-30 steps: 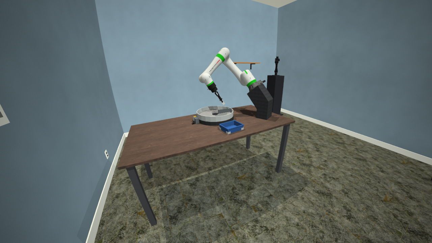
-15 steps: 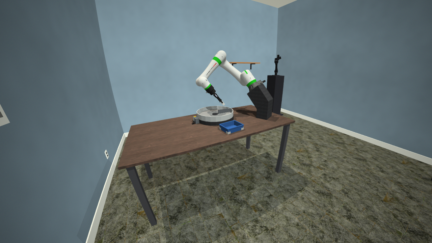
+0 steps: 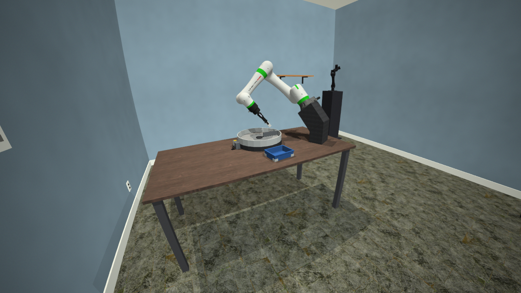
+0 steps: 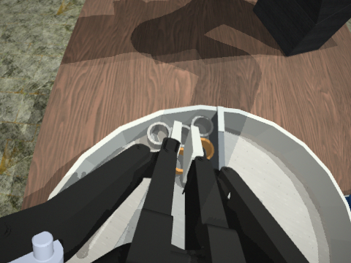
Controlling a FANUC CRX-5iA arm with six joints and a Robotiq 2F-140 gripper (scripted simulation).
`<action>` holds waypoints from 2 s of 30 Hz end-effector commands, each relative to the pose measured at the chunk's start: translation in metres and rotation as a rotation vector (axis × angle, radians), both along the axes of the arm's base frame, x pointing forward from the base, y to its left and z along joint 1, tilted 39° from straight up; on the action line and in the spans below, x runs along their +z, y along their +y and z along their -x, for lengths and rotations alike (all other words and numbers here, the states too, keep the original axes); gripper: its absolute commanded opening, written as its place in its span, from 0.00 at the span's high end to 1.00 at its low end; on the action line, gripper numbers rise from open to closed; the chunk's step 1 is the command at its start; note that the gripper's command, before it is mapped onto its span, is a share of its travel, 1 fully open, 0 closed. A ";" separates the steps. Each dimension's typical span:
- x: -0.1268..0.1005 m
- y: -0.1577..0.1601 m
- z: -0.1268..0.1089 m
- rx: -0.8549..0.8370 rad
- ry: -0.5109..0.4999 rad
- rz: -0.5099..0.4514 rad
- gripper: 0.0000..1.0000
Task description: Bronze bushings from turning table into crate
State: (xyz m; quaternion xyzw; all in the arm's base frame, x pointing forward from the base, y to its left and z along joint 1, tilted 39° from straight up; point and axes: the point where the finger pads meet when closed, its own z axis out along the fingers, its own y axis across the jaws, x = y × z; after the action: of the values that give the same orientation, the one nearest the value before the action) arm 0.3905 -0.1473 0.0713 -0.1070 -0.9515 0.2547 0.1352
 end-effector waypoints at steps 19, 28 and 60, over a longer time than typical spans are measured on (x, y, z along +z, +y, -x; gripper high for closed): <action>0.002 -0.001 -0.002 0.001 0.000 0.002 0.94; 0.002 -0.001 -0.002 0.002 0.000 0.003 0.94; -0.002 -0.004 -0.004 0.002 0.000 0.003 0.94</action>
State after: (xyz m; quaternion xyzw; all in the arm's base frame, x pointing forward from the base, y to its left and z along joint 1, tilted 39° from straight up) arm 0.3931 -0.1501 0.0712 -0.1065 -0.9512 0.2562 0.1353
